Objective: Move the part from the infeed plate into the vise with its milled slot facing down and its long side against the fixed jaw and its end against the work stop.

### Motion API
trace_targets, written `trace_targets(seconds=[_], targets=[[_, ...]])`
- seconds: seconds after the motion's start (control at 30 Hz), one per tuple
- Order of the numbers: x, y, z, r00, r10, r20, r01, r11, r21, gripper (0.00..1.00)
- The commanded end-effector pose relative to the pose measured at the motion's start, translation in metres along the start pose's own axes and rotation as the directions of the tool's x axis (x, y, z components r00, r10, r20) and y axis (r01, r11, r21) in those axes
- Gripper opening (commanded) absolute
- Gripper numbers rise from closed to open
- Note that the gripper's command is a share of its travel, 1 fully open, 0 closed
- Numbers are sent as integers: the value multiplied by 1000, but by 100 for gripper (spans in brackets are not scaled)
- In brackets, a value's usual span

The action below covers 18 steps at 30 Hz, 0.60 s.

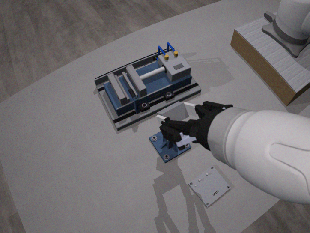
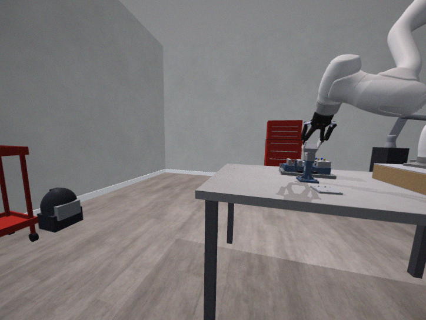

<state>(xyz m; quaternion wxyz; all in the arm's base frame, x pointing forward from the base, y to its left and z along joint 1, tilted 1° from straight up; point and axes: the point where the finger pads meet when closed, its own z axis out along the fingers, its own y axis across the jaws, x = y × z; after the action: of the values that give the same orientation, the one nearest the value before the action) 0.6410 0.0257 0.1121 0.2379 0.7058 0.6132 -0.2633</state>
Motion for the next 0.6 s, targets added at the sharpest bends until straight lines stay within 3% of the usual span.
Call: trace_targets(seconds=[0.0,0.23,0.3,0.57], targets=[[-2,-3,2,1000,-1,-25,1,1000,3,0],[-4,-3,2,996,-1,-92,1,1000,2,0],[-4,-3,2,996,-1,-92,1,1000,2,0],[-6,-3,2,983,-1,-186,1,1000,2,0]])
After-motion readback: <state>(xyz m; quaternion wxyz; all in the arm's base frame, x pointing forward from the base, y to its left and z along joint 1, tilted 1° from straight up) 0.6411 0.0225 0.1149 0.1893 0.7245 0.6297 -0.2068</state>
